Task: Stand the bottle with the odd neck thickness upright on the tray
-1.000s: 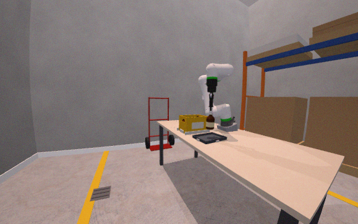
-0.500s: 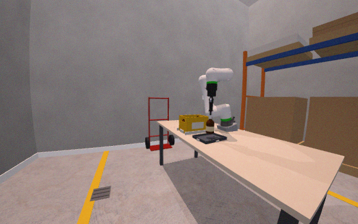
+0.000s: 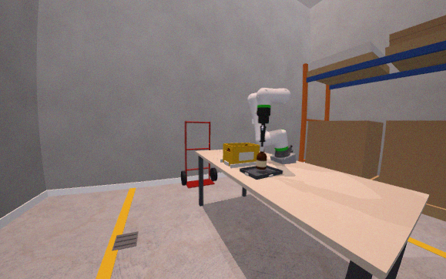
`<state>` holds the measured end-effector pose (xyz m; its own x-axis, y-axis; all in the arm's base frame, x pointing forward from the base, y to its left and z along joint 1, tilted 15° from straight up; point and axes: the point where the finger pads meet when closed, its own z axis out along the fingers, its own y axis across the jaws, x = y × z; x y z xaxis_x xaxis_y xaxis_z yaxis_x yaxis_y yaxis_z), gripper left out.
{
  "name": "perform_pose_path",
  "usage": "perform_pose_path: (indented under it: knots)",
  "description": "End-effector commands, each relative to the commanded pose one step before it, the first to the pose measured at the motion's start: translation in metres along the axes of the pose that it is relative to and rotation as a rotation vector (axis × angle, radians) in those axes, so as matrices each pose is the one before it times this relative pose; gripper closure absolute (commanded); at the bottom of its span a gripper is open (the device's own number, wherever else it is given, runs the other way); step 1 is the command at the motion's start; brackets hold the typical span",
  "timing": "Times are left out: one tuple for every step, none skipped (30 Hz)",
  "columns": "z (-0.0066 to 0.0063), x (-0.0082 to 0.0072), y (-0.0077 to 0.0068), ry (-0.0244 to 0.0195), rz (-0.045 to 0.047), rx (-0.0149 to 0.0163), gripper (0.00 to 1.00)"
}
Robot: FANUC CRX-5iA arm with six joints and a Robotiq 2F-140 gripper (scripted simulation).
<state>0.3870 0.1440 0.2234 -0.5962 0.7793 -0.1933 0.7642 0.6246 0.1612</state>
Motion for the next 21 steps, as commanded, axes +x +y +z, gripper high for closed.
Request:
perform_pose_path:
  knots:
    - [0.00209,-0.0002,0.00051,-0.00045,0.00005,-0.00154,0.9]
    - [0.00067,0.0,0.0,0.0,0.0,0.0,0.9]
    - [0.00058,0.0,0.0,0.0,0.0,0.0,0.9]
    - [0.00049,0.0,0.0,0.0,0.0,0.0,0.9]
    - [0.00041,0.0,0.0,0.0,0.0,0.0,0.9]
    - [0.00034,0.0,0.0,0.0,0.0,0.0,0.9]
    - [0.00027,0.0,0.0,0.0,0.0,0.0,0.9]
    - [0.00021,0.0,0.0,0.0,0.0,0.0,0.9]
    - [0.00015,0.0,0.0,0.0,0.0,0.0,0.9]
    - [0.0001,0.0,0.0,0.0,0.0,0.0,0.9]
    - [0.00006,0.0,0.0,0.0,0.0,0.0,0.9]
    - [0.00003,0.0,0.0,0.0,0.0,0.0,0.9]
    - [0.0,0.0,0.0,0.0,0.0,0.0,0.9]
    - [0.0,0.0,0.0,0.0,0.0,0.0,0.9]
    - [0.00001,0.0,0.0,0.0,0.0,0.0,0.9]
    - [0.0,0.0,0.0,0.0,0.0,0.0,0.9]
    - [0.0,0.0,0.0,0.0,0.0,0.0,0.9]
    - [0.0,0.0,0.0,0.0,0.0,0.0,0.9]
    - [0.0,0.0,0.0,0.0,0.0,0.0,0.9]
    - [0.0,0.0,0.0,0.0,0.0,0.0,0.9]
    - [0.0,0.0,0.0,0.0,0.0,0.0,0.9]
